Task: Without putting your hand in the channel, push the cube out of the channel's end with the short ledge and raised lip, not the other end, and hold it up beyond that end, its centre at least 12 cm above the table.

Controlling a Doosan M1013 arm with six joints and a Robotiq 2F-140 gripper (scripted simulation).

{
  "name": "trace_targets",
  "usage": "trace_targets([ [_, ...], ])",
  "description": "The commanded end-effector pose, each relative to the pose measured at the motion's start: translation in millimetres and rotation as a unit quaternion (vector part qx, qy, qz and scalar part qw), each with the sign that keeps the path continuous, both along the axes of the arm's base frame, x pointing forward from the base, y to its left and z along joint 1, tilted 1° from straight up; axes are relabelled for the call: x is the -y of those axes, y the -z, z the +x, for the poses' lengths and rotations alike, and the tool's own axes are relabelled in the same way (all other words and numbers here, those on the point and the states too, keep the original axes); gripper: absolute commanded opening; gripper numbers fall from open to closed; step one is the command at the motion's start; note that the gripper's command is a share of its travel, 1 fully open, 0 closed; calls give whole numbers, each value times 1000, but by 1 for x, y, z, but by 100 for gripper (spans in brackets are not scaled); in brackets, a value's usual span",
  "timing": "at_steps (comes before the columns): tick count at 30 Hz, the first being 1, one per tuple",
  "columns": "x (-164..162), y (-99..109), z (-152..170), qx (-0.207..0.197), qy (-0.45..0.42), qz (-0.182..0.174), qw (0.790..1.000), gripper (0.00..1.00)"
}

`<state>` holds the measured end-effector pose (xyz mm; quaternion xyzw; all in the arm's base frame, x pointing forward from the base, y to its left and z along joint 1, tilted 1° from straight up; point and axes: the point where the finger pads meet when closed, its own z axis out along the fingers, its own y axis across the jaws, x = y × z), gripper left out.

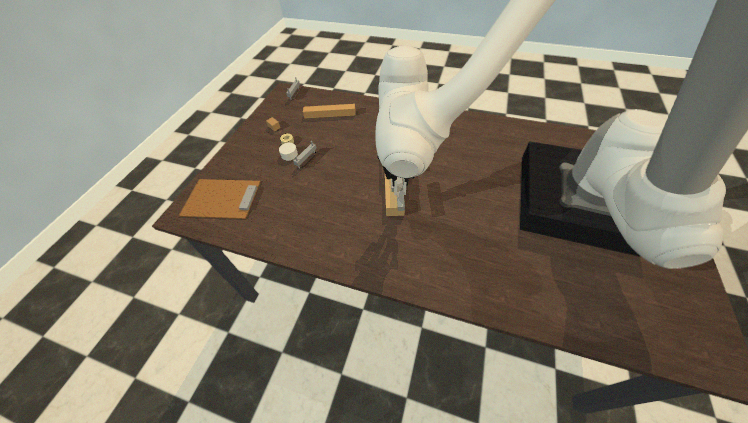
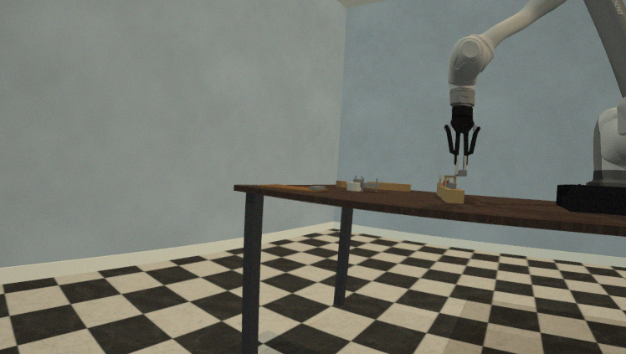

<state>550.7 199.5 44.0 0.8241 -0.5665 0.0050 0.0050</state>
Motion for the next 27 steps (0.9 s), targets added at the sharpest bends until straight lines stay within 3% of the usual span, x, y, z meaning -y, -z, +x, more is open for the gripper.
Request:
trace_targets([
  [1, -39, 20, 0, 1, 1, -3, 1000, 0],
  [16, -40, 43, 0, 1, 1, -3, 1000, 0],
  [27, -40, 46, 0, 1, 1, -3, 1000, 0],
])
